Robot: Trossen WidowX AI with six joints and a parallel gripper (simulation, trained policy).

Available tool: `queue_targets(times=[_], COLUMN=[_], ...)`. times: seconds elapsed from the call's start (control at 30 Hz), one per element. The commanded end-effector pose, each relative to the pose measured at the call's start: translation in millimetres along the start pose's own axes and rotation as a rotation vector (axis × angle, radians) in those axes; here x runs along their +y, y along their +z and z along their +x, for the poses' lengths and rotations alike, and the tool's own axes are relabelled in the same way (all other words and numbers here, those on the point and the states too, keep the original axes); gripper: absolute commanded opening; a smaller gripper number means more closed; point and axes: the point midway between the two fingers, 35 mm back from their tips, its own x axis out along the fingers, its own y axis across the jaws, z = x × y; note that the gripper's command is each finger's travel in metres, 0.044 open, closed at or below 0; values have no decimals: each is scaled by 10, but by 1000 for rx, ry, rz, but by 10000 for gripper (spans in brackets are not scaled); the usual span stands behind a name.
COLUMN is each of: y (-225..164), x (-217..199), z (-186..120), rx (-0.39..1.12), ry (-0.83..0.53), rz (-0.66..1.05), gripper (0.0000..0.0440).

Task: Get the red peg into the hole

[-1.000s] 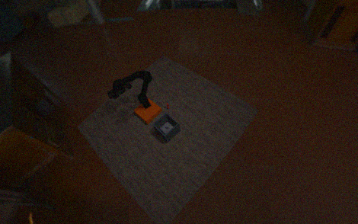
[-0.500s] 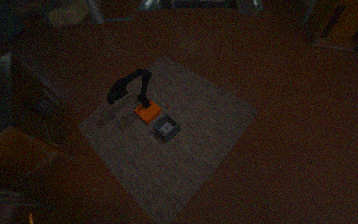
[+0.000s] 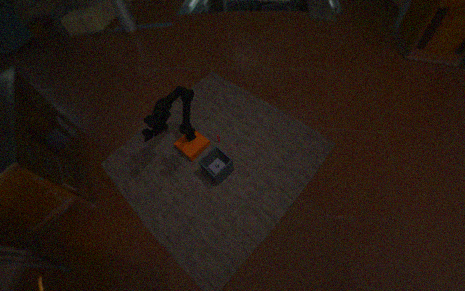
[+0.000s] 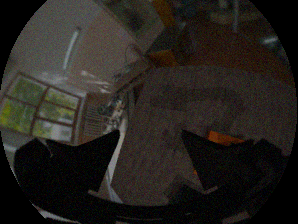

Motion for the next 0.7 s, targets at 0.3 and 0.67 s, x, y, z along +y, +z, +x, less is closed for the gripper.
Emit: queue_targets(times=[0.3,0.67], y=[-666,-1152], x=[402,406], z=[-739,-1392], rx=[348,677], ry=[319,457], rz=[-10,-28], gripper=[440,440])
